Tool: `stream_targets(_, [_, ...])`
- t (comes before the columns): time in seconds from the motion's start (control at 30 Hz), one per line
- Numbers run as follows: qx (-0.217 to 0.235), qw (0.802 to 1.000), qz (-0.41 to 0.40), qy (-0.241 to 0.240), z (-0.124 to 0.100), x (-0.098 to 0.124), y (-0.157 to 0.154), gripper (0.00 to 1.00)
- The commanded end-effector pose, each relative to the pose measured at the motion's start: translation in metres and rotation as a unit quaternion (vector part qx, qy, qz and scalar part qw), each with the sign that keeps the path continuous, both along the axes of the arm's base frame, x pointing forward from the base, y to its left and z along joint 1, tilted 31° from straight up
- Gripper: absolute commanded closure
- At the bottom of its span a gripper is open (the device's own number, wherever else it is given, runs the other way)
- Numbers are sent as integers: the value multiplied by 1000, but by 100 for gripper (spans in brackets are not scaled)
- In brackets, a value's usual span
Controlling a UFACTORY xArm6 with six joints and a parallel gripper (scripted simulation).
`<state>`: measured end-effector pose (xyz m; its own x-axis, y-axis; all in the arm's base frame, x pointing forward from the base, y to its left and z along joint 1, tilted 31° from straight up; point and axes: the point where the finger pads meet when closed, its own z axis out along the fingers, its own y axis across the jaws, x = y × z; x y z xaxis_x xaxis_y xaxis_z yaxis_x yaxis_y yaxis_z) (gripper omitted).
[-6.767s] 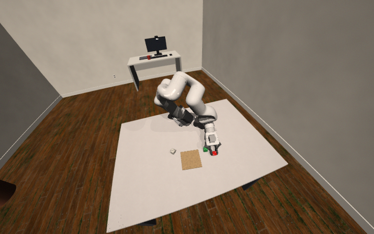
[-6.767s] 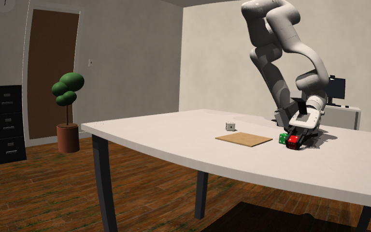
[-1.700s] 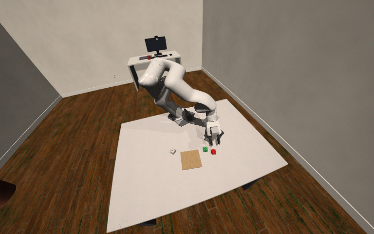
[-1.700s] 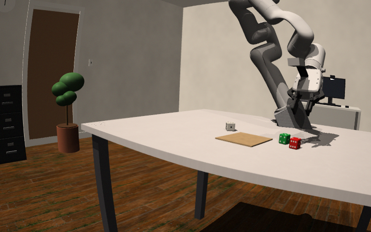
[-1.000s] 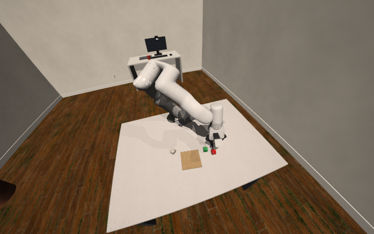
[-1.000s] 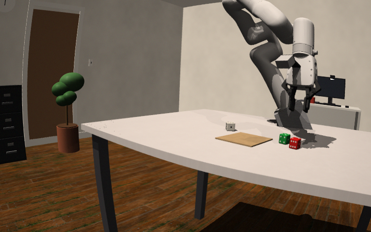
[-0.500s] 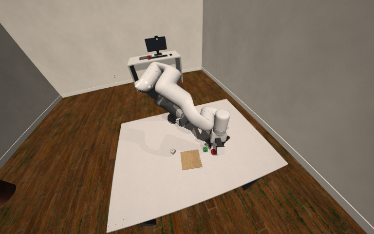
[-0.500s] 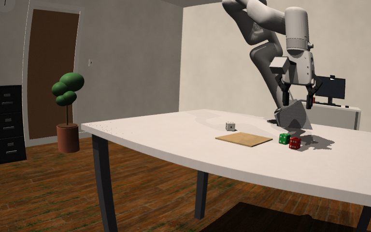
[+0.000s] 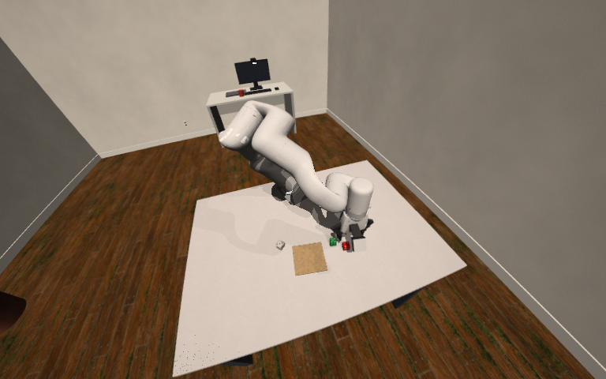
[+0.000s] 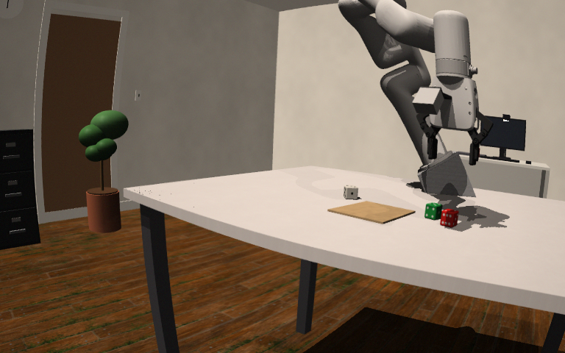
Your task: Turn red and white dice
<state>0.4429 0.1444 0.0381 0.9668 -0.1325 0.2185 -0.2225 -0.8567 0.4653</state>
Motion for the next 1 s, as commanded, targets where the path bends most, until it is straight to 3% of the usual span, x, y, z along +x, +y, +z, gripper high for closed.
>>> stream_targets(0.0, [-4,999,36,20,0,0,1,0])
stream_targets(0.23, [-19,987,137,78,-5,-1,-1,0])
stream_targets(0.47, [-33,963,232,133,-9,-3,-3,0])
stream_targets(0.57, [-34,962,236,135,-9,-3,-3,0])
stream_targets(0.63, [-41,943,286,164,-12,-4,-4,0])
stream_targets(0.73, [-44,935,305,175,-13,-5,-4,0])
stream_targets(0.97, [-58,887,397,229,-17,-7,-6,0])
